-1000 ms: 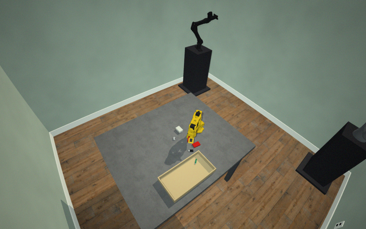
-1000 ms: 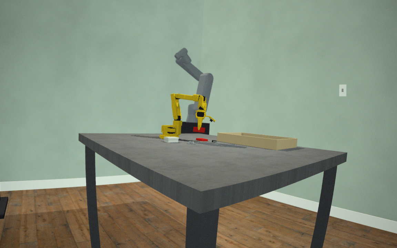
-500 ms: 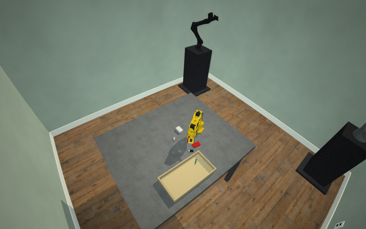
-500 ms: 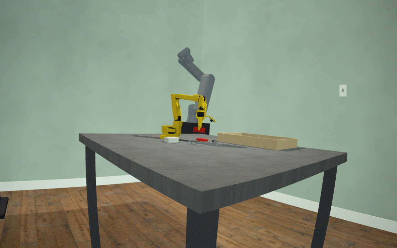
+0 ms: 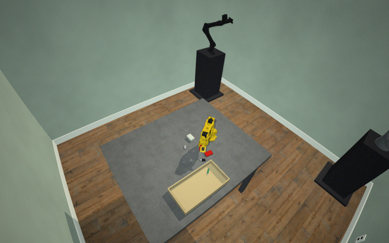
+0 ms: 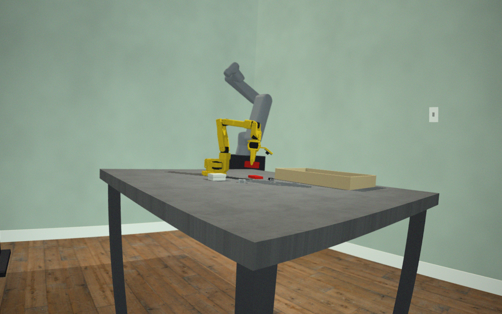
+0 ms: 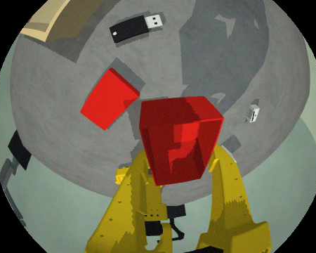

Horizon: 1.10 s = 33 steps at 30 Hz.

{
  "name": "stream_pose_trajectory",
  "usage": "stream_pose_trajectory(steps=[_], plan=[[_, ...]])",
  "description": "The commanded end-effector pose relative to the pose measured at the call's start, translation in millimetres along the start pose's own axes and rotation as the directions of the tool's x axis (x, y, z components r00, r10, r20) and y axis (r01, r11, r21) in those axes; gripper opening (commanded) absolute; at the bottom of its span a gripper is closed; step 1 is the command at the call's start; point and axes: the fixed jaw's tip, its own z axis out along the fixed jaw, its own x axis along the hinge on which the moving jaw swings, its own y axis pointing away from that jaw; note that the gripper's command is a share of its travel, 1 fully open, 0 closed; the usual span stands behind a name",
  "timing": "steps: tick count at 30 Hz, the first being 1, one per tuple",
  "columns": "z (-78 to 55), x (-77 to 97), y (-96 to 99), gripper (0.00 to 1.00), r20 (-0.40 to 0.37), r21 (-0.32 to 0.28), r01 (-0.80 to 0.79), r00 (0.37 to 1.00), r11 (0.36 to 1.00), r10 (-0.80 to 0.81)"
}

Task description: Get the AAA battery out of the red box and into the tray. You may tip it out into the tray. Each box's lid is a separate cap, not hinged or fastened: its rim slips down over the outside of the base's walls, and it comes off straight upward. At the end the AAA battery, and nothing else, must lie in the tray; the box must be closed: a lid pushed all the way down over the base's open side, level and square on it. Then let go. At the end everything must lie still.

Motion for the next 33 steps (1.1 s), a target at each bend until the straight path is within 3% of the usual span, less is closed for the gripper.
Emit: stream_pose_trajectory(steps=[1,10,33], plan=[[-4.4,-3.3,-1.7,0.21,0.048,0.011,0.001,0.999,1.0,-0.001],[1.5,-4.4,-2.0,0.21,0.048,0.011,0.001,0.999,1.0,-0.002],[31.5,-6.2,-2.4,0.21,0.048,0.011,0.001,0.999,1.0,-0.002]])
